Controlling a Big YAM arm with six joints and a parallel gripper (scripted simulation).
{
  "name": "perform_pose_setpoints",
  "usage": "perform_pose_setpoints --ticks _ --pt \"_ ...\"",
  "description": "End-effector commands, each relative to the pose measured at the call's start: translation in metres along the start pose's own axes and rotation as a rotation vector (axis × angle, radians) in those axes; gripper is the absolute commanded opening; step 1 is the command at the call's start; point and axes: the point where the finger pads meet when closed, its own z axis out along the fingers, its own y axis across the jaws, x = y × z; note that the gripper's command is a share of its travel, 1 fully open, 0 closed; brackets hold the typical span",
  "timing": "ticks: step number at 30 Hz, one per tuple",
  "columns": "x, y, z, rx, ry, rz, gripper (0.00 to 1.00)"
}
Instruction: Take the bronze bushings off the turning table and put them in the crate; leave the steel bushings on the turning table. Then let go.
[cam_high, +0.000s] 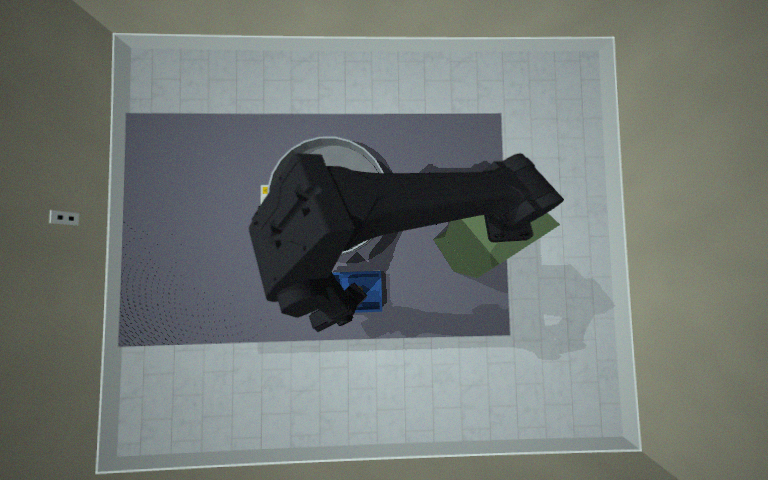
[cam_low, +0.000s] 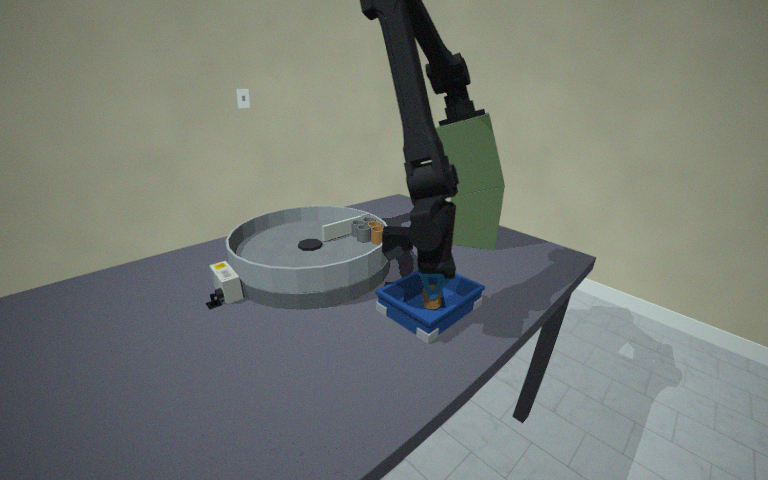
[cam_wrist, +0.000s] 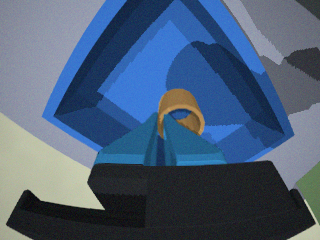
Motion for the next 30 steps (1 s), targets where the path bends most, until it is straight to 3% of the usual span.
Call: perform_pose_setpoints --ticks 1,30 --pt "-0.0031 0.0128 -0.0022 -0.025 -0.008 -0.005 0.00" --pt "-0.0039 0.0108 0.0028 -0.020 -0.006 -0.002 0.00"
